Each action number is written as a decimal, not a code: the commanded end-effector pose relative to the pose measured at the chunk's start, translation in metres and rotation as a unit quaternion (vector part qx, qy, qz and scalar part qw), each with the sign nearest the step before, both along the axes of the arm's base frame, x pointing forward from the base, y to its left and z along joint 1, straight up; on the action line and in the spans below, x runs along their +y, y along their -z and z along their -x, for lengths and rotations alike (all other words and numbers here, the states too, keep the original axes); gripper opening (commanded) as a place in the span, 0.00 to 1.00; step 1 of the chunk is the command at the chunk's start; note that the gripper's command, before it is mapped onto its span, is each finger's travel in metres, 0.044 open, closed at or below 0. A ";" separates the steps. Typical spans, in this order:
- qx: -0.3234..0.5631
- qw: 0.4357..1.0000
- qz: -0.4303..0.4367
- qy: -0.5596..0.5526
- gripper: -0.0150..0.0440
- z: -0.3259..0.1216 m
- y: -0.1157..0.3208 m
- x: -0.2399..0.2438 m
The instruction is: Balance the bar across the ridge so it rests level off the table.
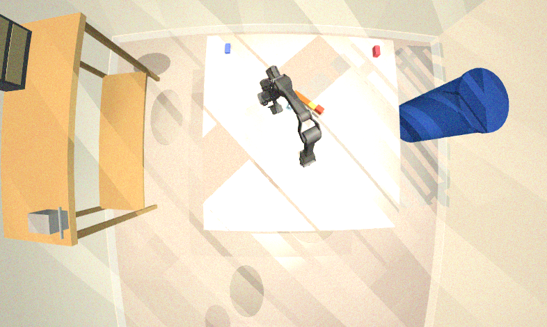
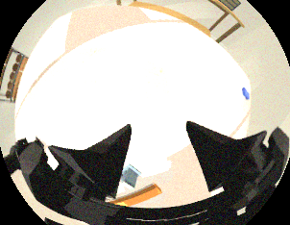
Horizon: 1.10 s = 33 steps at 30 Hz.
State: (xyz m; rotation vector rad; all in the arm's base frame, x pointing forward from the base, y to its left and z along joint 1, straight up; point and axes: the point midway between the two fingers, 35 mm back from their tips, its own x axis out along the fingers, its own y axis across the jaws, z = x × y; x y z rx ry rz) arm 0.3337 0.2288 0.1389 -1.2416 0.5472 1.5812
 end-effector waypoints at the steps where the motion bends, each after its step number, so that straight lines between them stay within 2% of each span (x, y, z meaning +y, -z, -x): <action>1: 0.016 0.997 0.026 0.073 0.79 -0.015 -0.001 -0.030; 14: 0.064 0.954 0.094 0.277 0.79 -0.038 -0.004 -0.124; 29: 0.113 0.847 0.162 0.493 0.79 -0.035 -0.013 -0.233; 33: 0.117 0.834 0.168 0.513 0.79 -0.033 -0.015 -0.244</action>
